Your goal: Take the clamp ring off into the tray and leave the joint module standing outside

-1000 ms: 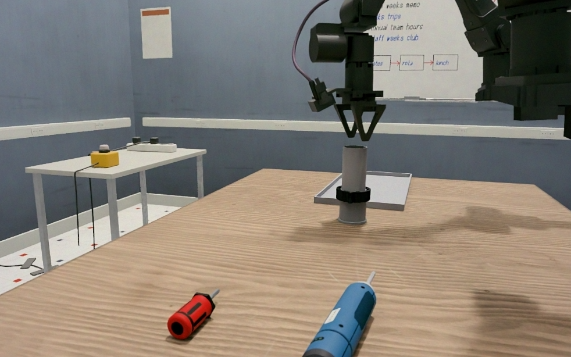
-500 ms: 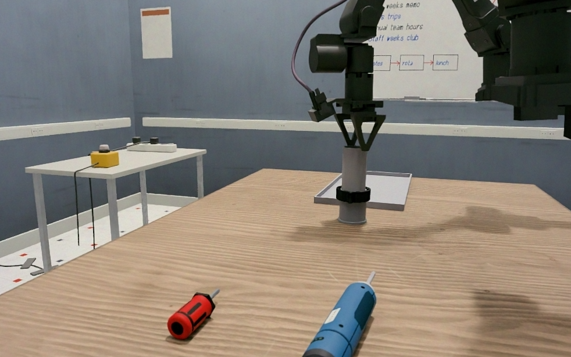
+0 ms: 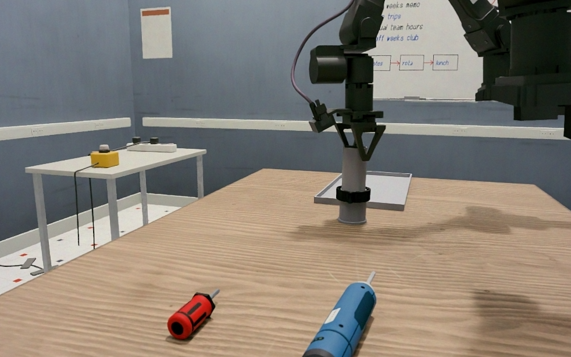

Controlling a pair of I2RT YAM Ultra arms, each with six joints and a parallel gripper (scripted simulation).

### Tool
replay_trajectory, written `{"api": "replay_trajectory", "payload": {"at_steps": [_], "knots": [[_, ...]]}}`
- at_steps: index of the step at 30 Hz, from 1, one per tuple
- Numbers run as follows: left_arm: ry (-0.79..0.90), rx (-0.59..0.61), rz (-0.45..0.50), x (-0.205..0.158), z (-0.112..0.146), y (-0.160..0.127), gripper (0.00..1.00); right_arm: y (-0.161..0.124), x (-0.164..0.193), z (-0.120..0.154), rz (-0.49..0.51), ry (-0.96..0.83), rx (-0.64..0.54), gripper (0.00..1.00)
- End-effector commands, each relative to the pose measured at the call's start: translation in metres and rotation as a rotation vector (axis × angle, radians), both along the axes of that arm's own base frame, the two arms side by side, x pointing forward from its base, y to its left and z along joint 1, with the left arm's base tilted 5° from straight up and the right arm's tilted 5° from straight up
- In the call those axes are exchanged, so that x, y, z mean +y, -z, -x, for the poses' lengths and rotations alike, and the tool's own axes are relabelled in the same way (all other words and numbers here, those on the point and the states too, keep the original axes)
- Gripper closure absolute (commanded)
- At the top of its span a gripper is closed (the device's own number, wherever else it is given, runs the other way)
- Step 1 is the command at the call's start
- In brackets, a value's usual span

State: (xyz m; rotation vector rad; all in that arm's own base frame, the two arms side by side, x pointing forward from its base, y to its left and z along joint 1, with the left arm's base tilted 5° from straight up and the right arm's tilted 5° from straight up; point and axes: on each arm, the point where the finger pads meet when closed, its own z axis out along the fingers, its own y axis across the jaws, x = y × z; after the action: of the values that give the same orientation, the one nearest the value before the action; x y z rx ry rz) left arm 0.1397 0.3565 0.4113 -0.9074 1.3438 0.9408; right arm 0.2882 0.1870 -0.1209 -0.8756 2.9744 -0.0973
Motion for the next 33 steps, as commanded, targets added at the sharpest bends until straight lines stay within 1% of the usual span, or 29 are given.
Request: {"api": "replay_trajectory", "payload": {"at_steps": [1,9,10,20,21,33], "knots": [[-0.013,-0.011,0.009,-0.0018,0.0046,-0.0089,0.00,-0.0101,0.0081,-0.0136,-0.037,-0.010,-0.052,0.20],[-0.013,-0.011,0.009,-0.0018,0.0046,-0.0089,0.00,-0.0104,0.0091,-0.0139,-0.038,-0.012,-0.053,0.20],[-0.013,-0.011,0.009,-0.0018,0.0046,-0.0089,0.00,-0.0049,0.0064,-0.0083,-0.021,-0.008,-0.031,0.20],[-0.013,-0.011,0.009,-0.0018,0.0046,-0.0089,0.00,-0.0049,0.0064,-0.0083,-0.021,-0.008,-0.031,0.20],[-0.013,-0.011,0.009,-0.0018,0.0046,-0.0089,0.00,-0.0109,0.0093,-0.0143,-0.039,-0.012,-0.054,0.20],[-0.013,-0.011,0.009,-0.0018,0.0046,-0.0089,0.00,-0.0109,0.0087,-0.0144,-0.040,-0.012,-0.055,0.20]]}}
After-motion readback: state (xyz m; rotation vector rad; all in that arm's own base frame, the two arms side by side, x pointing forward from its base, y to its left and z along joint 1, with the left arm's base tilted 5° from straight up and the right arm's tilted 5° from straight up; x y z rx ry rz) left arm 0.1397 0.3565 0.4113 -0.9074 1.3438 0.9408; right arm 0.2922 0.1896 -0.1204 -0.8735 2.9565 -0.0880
